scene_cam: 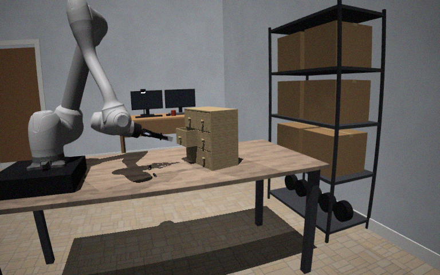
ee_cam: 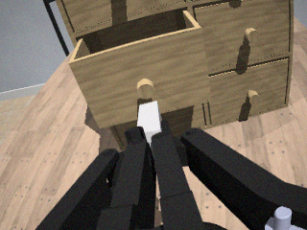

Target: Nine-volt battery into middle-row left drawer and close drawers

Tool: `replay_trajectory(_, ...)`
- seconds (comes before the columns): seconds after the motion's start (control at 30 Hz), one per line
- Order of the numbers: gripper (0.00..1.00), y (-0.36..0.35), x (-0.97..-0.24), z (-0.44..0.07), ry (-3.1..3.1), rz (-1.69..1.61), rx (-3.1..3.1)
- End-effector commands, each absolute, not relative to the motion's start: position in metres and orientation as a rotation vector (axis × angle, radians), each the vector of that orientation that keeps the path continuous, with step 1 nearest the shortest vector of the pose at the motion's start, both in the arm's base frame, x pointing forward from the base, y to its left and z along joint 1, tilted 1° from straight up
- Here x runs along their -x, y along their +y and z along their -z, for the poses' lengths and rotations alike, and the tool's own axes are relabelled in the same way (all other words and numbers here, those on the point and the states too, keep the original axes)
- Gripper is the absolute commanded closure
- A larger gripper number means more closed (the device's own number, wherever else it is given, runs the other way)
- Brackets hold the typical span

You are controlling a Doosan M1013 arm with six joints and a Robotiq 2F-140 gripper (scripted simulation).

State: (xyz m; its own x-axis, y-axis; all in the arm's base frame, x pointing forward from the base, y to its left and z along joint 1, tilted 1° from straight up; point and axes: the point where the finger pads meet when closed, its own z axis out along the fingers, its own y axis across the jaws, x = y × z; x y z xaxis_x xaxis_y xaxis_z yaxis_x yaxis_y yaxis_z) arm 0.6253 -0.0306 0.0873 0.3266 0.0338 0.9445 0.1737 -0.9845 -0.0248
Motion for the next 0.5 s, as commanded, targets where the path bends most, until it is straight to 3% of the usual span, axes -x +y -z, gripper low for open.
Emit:
replay_trajectory(0.0,1.0,-0.0307,-0.6271,-0.0876,-0.198,1.748,2.461)
replay_trajectory(0.47,1.0,-0.0311,-0.6269,-0.0889,-0.198,1.748,2.461)
